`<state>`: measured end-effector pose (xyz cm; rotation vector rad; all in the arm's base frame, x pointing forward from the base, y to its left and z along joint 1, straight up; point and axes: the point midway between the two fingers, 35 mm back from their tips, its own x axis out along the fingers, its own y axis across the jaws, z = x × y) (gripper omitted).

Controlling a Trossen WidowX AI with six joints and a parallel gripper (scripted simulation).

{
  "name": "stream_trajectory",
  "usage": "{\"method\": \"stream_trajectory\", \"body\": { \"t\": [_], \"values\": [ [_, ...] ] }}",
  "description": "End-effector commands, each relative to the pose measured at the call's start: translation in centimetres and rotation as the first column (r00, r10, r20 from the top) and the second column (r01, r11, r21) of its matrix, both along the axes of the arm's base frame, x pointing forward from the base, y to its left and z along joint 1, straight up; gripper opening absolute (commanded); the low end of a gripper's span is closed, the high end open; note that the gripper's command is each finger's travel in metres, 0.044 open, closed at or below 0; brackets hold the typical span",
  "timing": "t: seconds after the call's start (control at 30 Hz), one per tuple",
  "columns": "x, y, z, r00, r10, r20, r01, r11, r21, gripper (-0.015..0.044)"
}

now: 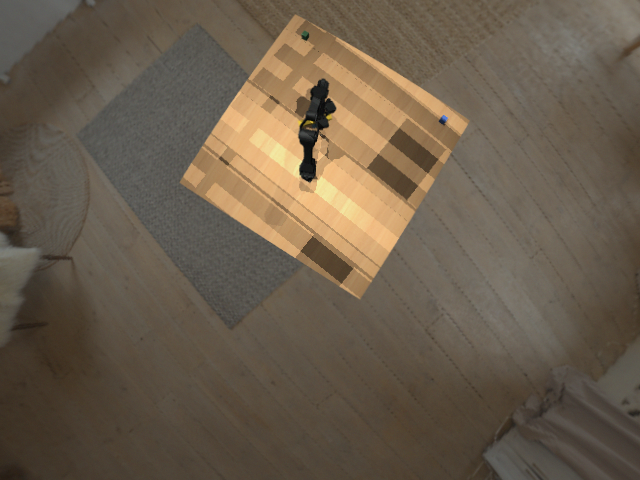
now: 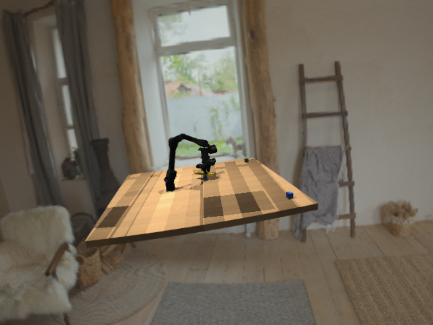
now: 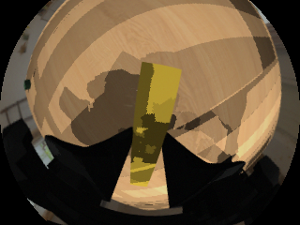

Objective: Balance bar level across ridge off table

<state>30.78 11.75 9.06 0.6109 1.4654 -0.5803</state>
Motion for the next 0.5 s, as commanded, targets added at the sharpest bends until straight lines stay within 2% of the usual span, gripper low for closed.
{"method": "stream_trajectory", "body": {
  "t": [0.0,0.47],
  "values": [
    [0.0,0.0,-0.22,1.0,-0.001,-0.001,0.001,1.0,0.0,0.0],
    [0.0,-0.02,-0.04,1.0,-0.001,-0.001,0.001,1.0,0.0,0.0]
  ]
}}
